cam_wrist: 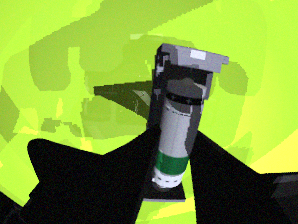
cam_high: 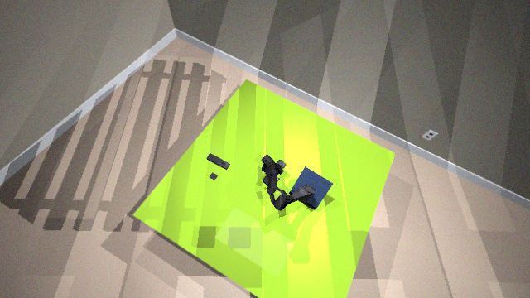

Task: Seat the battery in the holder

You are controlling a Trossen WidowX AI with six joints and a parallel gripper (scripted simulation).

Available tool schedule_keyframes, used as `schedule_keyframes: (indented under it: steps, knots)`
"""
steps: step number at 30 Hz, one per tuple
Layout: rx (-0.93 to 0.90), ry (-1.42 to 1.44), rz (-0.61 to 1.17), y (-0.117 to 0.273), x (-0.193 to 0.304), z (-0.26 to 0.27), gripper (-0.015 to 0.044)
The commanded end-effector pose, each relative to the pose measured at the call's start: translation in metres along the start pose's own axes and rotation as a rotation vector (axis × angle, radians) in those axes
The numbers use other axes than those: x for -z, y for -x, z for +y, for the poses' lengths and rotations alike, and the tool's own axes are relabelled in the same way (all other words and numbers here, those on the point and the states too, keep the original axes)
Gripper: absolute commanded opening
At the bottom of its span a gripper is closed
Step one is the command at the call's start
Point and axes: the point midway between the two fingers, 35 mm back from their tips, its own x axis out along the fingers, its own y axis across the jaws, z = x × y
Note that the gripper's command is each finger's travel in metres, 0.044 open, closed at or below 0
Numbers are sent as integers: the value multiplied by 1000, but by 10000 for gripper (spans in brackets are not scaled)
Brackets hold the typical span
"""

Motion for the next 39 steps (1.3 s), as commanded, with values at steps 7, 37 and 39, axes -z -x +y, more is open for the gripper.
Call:
schedule_keyframes:
  steps: [7,37,39]
  knots:
    - [-1,2,38,-1,0,2,74]
    - [3,3,47,-2,-14,2,152]
    - [3,3,47,-2,-14,2,176]
